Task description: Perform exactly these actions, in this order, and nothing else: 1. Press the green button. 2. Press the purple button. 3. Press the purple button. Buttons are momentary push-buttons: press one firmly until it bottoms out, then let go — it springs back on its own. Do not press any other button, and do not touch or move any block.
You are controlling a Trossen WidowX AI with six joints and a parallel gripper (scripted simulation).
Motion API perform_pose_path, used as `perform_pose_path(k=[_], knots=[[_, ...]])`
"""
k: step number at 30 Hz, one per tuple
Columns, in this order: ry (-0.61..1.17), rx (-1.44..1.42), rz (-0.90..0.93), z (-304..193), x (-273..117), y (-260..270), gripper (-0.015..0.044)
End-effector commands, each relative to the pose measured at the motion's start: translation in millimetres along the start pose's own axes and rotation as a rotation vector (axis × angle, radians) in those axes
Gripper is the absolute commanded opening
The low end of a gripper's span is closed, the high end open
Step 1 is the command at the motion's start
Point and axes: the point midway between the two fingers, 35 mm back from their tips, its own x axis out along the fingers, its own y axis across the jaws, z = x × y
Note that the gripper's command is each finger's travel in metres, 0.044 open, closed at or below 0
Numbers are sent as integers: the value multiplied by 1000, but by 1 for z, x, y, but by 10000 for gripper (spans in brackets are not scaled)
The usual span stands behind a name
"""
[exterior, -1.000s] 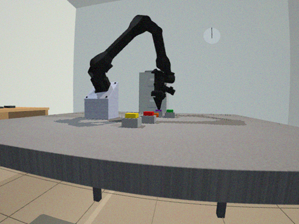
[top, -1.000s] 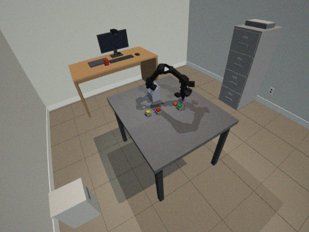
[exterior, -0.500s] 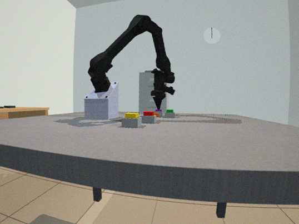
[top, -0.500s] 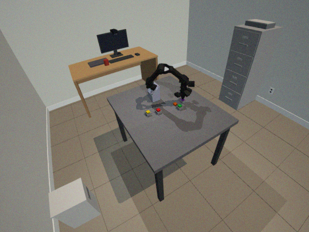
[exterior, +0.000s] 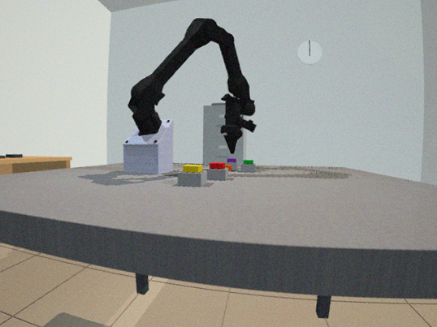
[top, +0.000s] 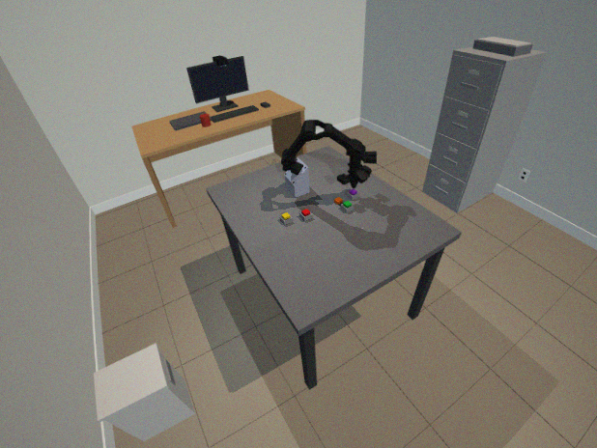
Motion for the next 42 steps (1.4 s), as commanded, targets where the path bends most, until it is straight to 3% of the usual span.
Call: perform_pose_path(k=[1, 14, 33, 36, 40, 42], knots=[[4, -5, -5, -1, 7, -1, 20], [3, -5, -6, -2, 27, -2, 20], [3, -5, -6, -2, 28, -2, 20], [4, -4, -4, -1, -2, -1, 20], [4, -5, -5, -2, -7, -1, 20], [4, -5, -4, 1, -20, -1, 72]])
